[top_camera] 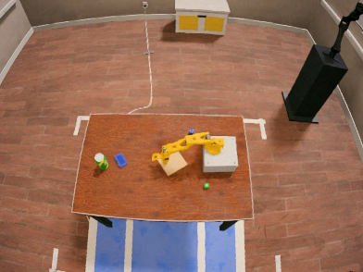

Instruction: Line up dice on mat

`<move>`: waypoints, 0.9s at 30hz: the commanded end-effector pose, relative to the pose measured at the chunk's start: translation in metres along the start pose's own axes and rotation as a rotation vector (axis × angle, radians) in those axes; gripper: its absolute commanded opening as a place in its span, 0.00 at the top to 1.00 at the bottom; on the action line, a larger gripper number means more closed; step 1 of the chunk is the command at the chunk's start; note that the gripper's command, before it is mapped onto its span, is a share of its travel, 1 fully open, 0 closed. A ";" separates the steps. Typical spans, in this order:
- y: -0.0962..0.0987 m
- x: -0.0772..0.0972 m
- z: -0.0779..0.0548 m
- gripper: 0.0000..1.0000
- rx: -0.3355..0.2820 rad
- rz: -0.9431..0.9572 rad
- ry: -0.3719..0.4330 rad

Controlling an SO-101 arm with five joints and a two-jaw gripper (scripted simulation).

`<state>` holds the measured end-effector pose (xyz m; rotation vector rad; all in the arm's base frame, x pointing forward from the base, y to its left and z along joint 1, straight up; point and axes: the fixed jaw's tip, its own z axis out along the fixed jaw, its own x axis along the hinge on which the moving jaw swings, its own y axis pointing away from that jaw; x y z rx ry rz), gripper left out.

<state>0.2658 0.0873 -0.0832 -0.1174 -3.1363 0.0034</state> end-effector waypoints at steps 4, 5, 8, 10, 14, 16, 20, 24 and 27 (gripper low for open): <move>-0.002 0.000 0.004 1.00 -0.001 -0.002 0.001; -0.002 0.000 0.004 1.00 -0.001 -0.002 0.000; -0.002 0.000 0.005 1.00 -0.001 -0.002 0.000; -0.002 0.000 0.005 1.00 -0.001 -0.002 0.000; -0.002 0.000 0.005 1.00 -0.001 -0.002 -0.001; -0.002 0.000 0.005 1.00 -0.001 -0.002 -0.001; -0.002 0.000 0.005 0.96 -0.001 -0.002 -0.001; -0.002 0.000 0.005 0.89 -0.001 -0.002 -0.001; -0.002 0.000 0.005 0.86 -0.001 -0.002 -0.001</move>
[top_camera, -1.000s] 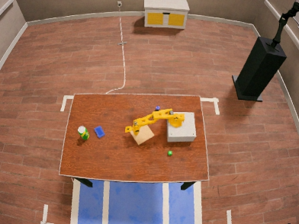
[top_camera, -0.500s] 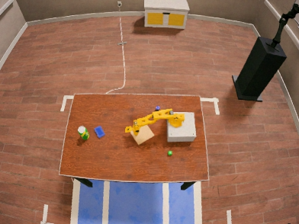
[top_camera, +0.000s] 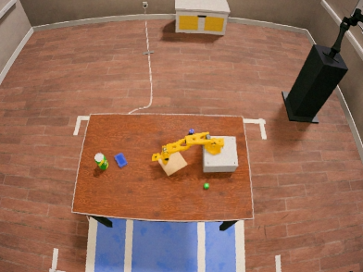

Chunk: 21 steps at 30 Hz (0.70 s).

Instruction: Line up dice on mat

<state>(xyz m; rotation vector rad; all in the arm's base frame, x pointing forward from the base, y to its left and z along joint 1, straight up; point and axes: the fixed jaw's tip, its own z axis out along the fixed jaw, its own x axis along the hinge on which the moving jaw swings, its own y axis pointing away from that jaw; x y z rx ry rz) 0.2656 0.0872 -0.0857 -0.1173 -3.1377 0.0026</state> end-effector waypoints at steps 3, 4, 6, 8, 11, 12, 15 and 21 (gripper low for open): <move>-0.002 0.000 0.003 0.86 -0.001 -0.002 0.001; -0.002 0.000 0.003 0.86 -0.001 -0.002 0.001; -0.002 0.000 0.003 0.86 -0.001 -0.002 0.001; -0.002 0.000 0.003 0.86 -0.001 -0.002 0.001; -0.002 0.000 0.003 0.84 -0.001 -0.002 0.001; -0.002 0.000 0.003 0.84 -0.001 -0.002 0.001; -0.002 0.000 0.003 0.81 -0.001 -0.002 0.001; -0.002 0.000 0.003 0.77 -0.001 -0.002 0.001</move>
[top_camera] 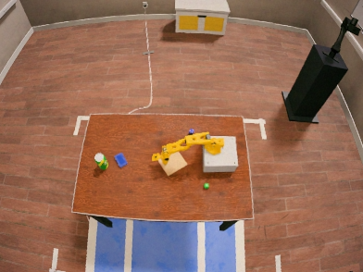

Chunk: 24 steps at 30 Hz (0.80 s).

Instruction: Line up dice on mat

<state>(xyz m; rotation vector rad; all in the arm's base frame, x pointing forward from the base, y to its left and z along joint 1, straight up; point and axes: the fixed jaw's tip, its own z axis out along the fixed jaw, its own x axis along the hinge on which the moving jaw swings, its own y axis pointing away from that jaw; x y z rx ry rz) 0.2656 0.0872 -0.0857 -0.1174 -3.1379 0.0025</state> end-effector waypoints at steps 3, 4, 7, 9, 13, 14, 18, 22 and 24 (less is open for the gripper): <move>-0.002 0.000 0.003 0.73 -0.001 -0.002 0.001; -0.002 0.000 0.003 0.72 -0.001 -0.002 0.001; -0.002 0.000 0.003 0.69 -0.001 -0.002 0.001; -0.002 0.000 0.003 0.68 -0.001 -0.002 0.001; -0.002 0.000 0.003 0.67 -0.001 -0.002 0.001; -0.002 0.000 0.003 0.67 -0.001 -0.002 0.001; -0.002 0.000 0.003 0.67 -0.001 -0.002 0.001; -0.002 0.000 0.001 0.67 0.000 -0.002 0.002; -0.002 -0.001 -0.002 0.67 0.000 -0.002 0.003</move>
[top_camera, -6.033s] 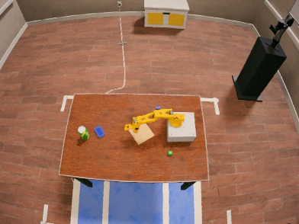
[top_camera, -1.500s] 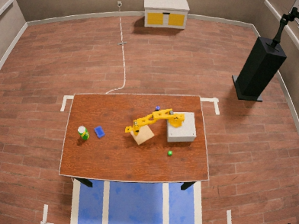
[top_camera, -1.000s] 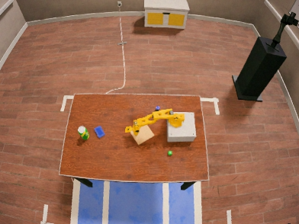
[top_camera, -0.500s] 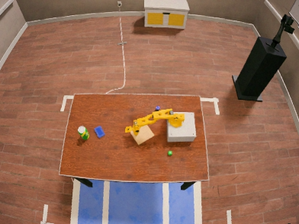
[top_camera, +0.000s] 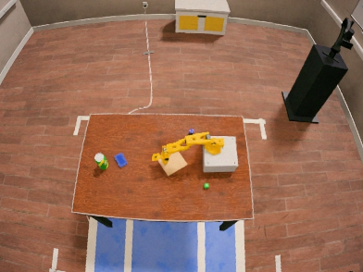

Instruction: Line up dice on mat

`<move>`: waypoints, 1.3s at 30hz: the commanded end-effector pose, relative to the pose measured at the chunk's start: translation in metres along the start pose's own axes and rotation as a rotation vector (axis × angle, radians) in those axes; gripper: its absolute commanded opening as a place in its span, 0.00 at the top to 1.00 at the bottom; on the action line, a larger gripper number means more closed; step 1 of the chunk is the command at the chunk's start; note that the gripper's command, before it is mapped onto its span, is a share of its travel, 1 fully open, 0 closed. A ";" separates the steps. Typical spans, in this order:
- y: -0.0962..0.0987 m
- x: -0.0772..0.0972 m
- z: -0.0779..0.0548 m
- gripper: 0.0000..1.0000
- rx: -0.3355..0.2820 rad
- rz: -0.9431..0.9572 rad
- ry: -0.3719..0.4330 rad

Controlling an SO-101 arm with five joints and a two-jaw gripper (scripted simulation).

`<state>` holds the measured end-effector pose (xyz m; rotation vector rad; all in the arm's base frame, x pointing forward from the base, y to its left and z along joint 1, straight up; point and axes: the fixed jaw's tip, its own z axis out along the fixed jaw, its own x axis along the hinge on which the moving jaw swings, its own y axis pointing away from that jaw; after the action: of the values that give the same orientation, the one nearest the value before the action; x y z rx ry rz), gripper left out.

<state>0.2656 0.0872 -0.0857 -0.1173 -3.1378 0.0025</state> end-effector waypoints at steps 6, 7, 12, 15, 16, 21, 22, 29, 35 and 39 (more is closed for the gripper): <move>-0.001 -0.001 -0.020 0.67 0.003 -0.002 0.010; -0.001 -0.002 -0.023 0.67 0.003 -0.002 0.011; -0.001 -0.001 -0.034 0.67 0.005 -0.002 0.016; -0.002 -0.001 -0.044 0.67 0.006 -0.002 0.020; -0.002 -0.001 -0.047 0.67 0.006 -0.002 0.020; 0.000 -0.006 -0.056 0.67 -0.007 -0.002 -0.017; 0.000 -0.007 -0.057 0.67 -0.008 -0.002 -0.020; 0.001 -0.007 -0.057 0.67 -0.009 -0.002 -0.022; 0.001 -0.007 -0.057 0.67 -0.009 -0.002 -0.022; 0.001 -0.007 -0.057 0.67 -0.009 -0.002 -0.022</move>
<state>0.2707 0.0888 -0.0345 -0.1177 -3.1470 -0.0024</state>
